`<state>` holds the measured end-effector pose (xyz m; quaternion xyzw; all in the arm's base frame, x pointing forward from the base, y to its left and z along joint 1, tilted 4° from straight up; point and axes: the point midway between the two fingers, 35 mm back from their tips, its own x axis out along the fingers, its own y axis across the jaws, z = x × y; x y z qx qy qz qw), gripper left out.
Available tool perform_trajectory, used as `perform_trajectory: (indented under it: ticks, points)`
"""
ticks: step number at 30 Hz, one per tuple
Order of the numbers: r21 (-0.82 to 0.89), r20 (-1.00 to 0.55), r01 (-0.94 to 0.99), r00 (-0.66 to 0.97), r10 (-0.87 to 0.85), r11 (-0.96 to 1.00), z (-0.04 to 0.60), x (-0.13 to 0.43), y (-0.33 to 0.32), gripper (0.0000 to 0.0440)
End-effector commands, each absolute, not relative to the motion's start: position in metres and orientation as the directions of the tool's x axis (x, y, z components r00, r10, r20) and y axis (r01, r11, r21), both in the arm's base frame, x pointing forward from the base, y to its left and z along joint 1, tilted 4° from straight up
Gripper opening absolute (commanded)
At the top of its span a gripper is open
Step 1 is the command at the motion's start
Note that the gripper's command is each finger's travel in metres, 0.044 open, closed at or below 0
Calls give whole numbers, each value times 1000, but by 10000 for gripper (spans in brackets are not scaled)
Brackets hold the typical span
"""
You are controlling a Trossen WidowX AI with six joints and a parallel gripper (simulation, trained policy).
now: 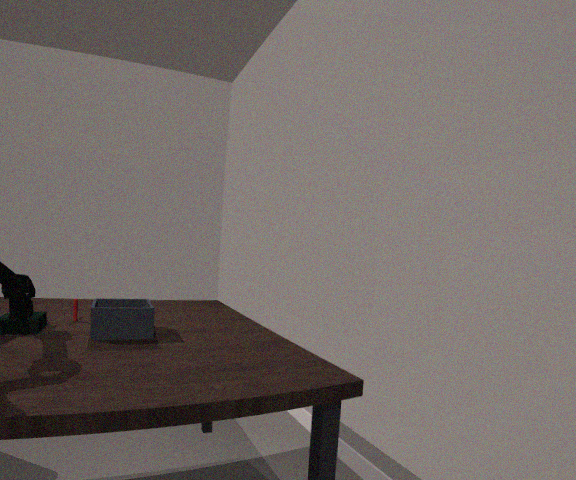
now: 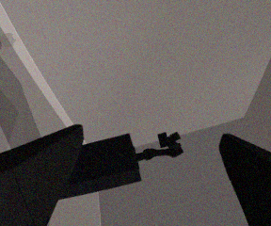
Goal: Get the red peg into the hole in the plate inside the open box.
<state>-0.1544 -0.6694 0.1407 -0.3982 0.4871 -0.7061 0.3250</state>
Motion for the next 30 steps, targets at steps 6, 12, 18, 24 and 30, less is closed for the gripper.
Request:
perform_trajectory:
  ticks: [6, 12, 18, 24, 30]
  points:
    - [-972, 129, 137, -364, -922, -190, 124, -76, -678, 440]
    - [-962, 13, 262, -250, -968, -80, 118, 13, -675, 440]
    - [-924, -108, 378, -118, -987, 56, 118, 112, -654, 440]
    - [-862, -235, 460, 12, -972, 214, 118, 206, -611, 440]
    - [-776, -356, 513, 122, -926, 366, 120, 286, -552, 440]
